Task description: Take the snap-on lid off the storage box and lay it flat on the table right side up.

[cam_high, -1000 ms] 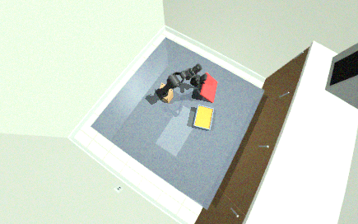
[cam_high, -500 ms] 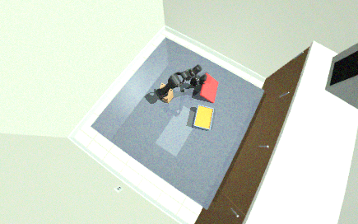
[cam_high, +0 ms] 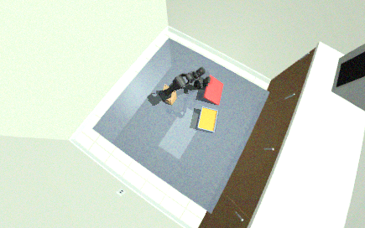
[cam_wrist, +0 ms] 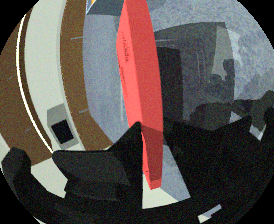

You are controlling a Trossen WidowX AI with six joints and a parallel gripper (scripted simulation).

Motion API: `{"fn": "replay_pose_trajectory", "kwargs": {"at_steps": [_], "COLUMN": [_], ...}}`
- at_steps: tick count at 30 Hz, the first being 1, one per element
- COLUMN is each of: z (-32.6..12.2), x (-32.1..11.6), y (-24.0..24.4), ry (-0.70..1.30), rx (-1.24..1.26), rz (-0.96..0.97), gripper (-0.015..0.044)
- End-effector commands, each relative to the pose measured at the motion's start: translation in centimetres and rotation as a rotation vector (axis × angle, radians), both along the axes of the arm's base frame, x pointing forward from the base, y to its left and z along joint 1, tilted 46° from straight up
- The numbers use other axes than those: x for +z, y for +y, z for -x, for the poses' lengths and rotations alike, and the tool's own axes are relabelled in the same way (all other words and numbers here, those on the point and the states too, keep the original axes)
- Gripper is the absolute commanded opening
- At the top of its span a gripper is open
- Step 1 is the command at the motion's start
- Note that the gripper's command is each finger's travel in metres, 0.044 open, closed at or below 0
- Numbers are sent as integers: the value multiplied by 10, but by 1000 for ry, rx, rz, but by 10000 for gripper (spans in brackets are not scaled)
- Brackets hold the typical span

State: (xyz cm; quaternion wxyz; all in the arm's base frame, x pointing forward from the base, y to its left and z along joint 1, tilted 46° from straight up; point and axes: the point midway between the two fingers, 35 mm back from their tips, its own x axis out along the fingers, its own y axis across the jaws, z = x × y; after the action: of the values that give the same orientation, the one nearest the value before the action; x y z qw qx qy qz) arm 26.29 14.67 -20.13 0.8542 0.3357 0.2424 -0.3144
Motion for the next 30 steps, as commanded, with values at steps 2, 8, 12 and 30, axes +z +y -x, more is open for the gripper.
{"fn": "replay_pose_trajectory", "kwargs": {"at_steps": [2, 8, 12, 30], "z": [4, 5, 5, 7], "x": [-7, -10, -13, -23], "y": [-11, -15, -17, -28], "ry": [21, 21, 21, 20], "rx": [-8, -8, -8, -8], "rz": [17, 17, 17, 18], "gripper": [0, 0, 0, 0]}}
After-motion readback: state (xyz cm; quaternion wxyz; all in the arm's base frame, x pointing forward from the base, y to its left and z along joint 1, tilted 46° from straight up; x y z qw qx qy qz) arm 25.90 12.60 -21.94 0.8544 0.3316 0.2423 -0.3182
